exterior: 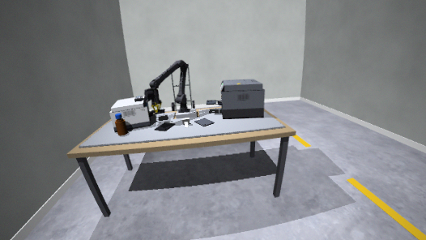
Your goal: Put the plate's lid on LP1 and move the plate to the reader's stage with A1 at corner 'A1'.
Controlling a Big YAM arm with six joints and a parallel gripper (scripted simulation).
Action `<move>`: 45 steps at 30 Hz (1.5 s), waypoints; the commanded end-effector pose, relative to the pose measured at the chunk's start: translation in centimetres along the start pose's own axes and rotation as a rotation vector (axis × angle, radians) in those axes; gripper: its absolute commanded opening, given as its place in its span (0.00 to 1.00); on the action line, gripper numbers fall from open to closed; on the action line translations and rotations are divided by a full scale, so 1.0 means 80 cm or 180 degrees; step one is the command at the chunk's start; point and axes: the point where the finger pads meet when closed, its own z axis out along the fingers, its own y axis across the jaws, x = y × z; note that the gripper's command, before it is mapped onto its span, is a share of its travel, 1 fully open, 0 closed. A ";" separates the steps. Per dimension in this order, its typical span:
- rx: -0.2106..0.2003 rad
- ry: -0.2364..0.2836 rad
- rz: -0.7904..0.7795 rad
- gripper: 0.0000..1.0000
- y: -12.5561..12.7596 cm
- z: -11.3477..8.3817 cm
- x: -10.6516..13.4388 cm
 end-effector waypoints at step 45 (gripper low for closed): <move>-0.0075 -0.0045 -0.1617 0.85 0.094 -0.002 0.021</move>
